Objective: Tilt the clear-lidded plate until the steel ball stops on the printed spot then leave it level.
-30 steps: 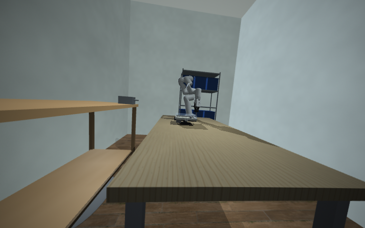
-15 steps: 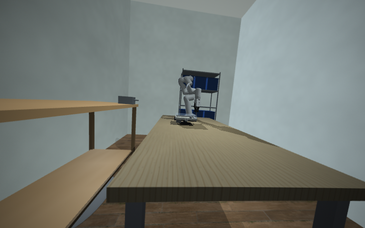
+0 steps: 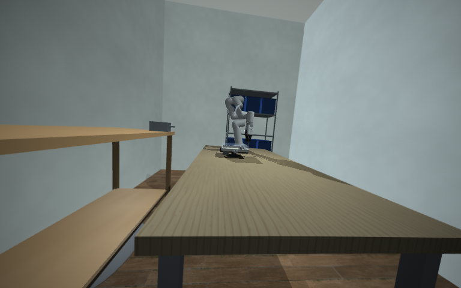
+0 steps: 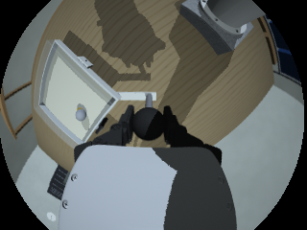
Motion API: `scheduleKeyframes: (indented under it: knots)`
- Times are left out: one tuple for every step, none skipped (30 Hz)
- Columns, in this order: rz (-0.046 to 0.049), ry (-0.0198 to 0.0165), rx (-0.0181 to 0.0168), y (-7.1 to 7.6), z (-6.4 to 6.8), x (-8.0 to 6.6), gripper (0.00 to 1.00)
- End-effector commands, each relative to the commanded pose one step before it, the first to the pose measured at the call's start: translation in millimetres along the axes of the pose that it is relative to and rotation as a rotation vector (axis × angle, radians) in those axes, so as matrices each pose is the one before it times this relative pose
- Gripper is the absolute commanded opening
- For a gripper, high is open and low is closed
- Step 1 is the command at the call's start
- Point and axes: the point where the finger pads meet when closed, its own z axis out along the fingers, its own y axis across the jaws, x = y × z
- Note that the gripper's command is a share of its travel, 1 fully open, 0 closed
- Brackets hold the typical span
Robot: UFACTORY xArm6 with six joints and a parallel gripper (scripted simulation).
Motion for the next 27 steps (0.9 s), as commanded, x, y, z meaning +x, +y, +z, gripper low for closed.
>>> scheduleKeyframes:
  knots:
    - [-0.00002, -0.00308, 0.00177, -0.43, -0.28, -1.77, 0.00]
    - [0.00000, 0.00000, 0.00000, 0.06, 0.14, -0.06, 0.00]
    - [0.00000, 0.00000, 0.00000, 0.06, 0.14, -0.06, 0.00]
    - [0.00000, 0.00000, 0.00000, 0.06, 0.14, -0.06, 0.00]
    - [0.00000, 0.00000, 0.00000, 0.00, 0.00, 0.00, 0.00]
    - [0.00000, 0.00000, 0.00000, 0.00, 0.00, 0.00, 0.00]
    - [0.00000, 0.00000, 0.00000, 0.00, 0.00, 0.00, 0.00]
    - [0.00000, 0.00000, 0.00000, 0.00, 0.00, 0.00, 0.00]
    - [0.00000, 0.00000, 0.00000, 0.00, 0.00, 0.00, 0.00]
    - [0.00000, 0.00000, 0.00000, 0.00, 0.00, 0.00, 0.00]
    - [0.00000, 0.00000, 0.00000, 0.00, 0.00, 0.00, 0.00]
    - [0.00000, 0.00000, 0.00000, -0.09, -0.22, 0.32, 0.00]
    - [0.00000, 0.00000, 0.00000, -0.09, -0.22, 0.32, 0.00]
    - [0.00000, 0.00000, 0.00000, -0.09, -0.22, 0.32, 0.00]
    - [0.00000, 0.00000, 0.00000, -0.10, -0.22, 0.32, 0.00]
    - [0.00000, 0.00000, 0.00000, -0.07, -0.16, 0.07, 0.00]
    - [0.00000, 0.00000, 0.00000, -0.07, -0.16, 0.07, 0.00]
    - [0.00000, 0.00000, 0.00000, -0.07, -0.16, 0.07, 0.00]
    - [0.00000, 0.00000, 0.00000, -0.07, -0.16, 0.07, 0.00]
    - [0.00000, 0.00000, 0.00000, -0.07, -0.16, 0.07, 0.00]
    - [0.00000, 0.00000, 0.00000, -0.07, -0.16, 0.07, 0.00]
    - [0.00000, 0.00000, 0.00000, 0.00, 0.00, 0.00, 0.00]
    - [0.00000, 0.00000, 0.00000, 0.00, 0.00, 0.00, 0.00]
    - [0.00000, 0.00000, 0.00000, 0.00, 0.00, 0.00, 0.00]
    - [0.00000, 0.00000, 0.00000, 0.00, 0.00, 0.00, 0.00]
    - [0.00000, 0.00000, 0.00000, 0.00, 0.00, 0.00, 0.00]
    - [0.00000, 0.00000, 0.00000, 0.00, 0.00, 0.00, 0.00]
